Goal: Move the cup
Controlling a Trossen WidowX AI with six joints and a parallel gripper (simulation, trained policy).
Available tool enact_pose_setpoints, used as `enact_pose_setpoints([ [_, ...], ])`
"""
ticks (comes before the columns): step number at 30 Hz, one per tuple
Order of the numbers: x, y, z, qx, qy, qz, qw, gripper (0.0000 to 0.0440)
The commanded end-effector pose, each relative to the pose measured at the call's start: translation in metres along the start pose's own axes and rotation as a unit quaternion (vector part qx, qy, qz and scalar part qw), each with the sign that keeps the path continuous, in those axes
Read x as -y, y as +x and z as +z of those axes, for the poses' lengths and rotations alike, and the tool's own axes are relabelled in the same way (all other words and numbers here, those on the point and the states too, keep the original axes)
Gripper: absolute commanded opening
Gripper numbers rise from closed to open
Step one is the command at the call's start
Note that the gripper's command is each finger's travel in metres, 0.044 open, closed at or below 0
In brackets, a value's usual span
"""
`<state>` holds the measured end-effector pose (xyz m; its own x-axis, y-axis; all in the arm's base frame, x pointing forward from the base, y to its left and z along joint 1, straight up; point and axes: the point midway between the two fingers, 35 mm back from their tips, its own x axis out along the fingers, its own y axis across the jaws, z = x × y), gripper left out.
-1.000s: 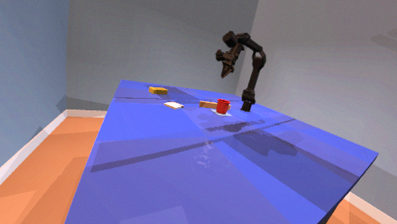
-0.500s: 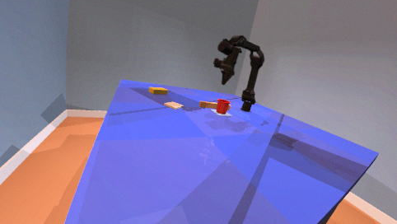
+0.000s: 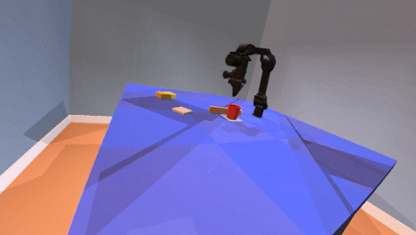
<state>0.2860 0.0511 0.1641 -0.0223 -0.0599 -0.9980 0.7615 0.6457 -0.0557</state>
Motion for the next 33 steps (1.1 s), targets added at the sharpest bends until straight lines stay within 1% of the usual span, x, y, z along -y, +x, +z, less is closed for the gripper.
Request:
enact_pose_setpoints([
  [1,0.001,0.009,-0.002,-0.002,0.004,-0.013,1.000,0.0157],
  [15,0.005,0.051,-0.011,-0.012,0.000,-0.051,0.999,0.0164],
  [27,0.006,0.094,-0.019,-0.020,-0.033,-0.066,0.997,0.0164],
  [28,0.006,0.097,-0.019,-0.020,-0.037,-0.065,0.997,0.0152],
  [33,0.007,0.105,-0.018,-0.016,-0.059,-0.062,0.996,0.0042],
])
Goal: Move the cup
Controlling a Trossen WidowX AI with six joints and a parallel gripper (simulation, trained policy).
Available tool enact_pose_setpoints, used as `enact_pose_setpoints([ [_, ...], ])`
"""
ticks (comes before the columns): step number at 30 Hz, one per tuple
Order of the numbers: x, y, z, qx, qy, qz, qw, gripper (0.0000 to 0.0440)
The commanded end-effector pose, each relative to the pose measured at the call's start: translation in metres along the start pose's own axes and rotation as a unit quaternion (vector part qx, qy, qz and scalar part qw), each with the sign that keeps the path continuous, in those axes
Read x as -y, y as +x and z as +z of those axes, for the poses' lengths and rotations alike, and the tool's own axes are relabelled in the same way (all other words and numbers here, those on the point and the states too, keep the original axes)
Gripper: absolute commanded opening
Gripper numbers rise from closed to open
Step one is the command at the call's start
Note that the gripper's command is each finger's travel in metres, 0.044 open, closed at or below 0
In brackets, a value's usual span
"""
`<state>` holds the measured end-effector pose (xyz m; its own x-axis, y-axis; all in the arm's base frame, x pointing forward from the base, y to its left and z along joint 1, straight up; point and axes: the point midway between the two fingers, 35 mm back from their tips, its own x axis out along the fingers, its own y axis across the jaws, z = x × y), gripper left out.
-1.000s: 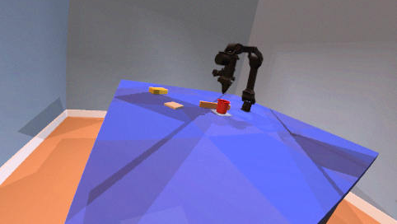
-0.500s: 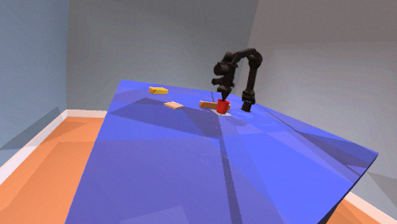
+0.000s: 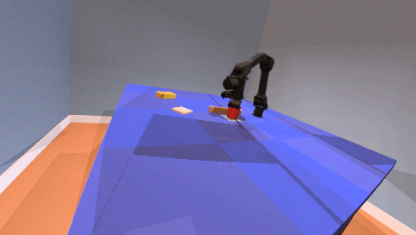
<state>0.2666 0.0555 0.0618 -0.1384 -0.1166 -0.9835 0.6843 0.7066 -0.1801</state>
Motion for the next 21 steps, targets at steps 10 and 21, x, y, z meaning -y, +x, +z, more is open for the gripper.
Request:
enact_pose_setpoints([
  [10,0.006,-0.008,0.002,0.009,-0.008,0.014,1.000,0.0026],
  [21,0.020,-0.037,0.004,0.013,0.027,0.036,0.999,0.0019],
])
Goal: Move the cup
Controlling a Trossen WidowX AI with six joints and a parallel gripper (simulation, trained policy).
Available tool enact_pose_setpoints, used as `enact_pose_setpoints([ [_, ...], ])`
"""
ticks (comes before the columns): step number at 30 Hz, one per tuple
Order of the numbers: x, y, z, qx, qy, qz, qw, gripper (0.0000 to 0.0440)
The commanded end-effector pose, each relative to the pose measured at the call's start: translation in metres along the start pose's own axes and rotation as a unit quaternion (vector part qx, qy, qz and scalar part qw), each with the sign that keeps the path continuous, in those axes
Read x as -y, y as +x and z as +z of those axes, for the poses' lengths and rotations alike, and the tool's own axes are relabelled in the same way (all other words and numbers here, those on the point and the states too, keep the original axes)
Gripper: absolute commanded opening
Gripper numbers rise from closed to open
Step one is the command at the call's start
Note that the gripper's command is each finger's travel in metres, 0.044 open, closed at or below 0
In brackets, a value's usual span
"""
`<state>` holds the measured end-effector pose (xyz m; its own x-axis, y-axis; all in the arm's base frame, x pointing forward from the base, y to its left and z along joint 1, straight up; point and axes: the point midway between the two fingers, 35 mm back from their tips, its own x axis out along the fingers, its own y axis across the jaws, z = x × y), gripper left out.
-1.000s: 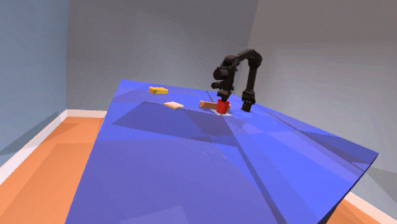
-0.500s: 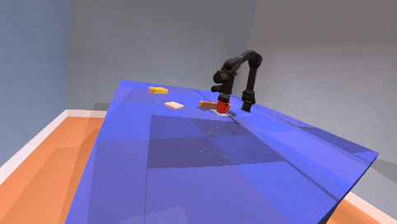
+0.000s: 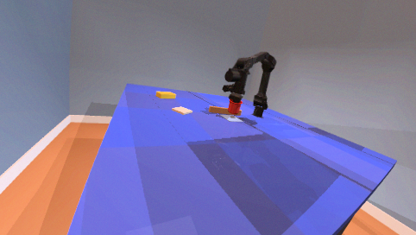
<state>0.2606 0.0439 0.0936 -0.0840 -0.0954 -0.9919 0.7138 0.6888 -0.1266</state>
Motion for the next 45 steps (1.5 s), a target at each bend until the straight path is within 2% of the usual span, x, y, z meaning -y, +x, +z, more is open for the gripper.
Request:
enact_pose_setpoints([
  [1,0.002,-0.011,0.002,0.002,0.015,0.012,1.000,0.0017],
  [10,0.012,-0.035,0.015,0.014,0.056,0.038,0.998,0.0006],
  [21,0.026,-0.045,0.041,0.037,0.103,0.067,0.992,0.0000],
  [32,0.044,-0.042,0.068,0.059,0.142,0.086,0.984,0.0000],
  [45,0.066,-0.024,0.088,0.073,0.178,0.093,0.977,0.0000],
])
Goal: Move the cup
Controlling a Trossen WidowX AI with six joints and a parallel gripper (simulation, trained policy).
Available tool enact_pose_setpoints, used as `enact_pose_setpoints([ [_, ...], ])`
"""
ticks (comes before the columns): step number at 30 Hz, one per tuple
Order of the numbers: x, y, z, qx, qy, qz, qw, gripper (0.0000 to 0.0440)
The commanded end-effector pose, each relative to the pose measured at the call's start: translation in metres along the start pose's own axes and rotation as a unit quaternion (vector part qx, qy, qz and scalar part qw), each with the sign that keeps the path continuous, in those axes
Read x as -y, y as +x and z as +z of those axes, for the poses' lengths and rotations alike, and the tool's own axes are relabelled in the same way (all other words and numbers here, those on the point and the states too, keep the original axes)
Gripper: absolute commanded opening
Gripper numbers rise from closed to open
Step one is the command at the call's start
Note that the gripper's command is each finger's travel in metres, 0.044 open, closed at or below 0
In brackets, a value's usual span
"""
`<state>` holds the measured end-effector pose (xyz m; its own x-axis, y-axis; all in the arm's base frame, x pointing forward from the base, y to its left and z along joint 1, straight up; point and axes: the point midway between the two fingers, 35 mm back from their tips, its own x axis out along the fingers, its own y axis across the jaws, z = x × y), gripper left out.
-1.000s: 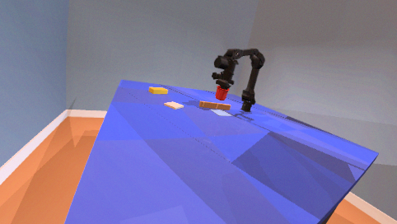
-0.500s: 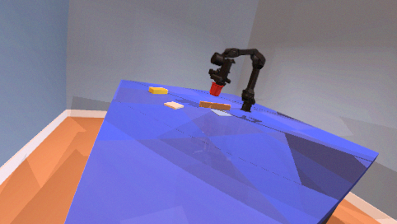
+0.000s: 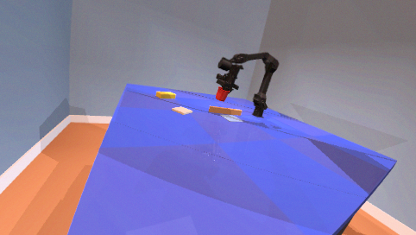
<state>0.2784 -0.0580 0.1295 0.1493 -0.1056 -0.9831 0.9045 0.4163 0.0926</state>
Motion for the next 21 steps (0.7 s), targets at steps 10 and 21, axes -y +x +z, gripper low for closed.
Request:
enact_pose_setpoints([
  [10,0.019,0.022,0.011,0.010,0.022,-0.001,1.000,0.0000],
  [21,0.038,0.048,0.007,0.009,0.036,-0.010,0.999,0.0002],
])
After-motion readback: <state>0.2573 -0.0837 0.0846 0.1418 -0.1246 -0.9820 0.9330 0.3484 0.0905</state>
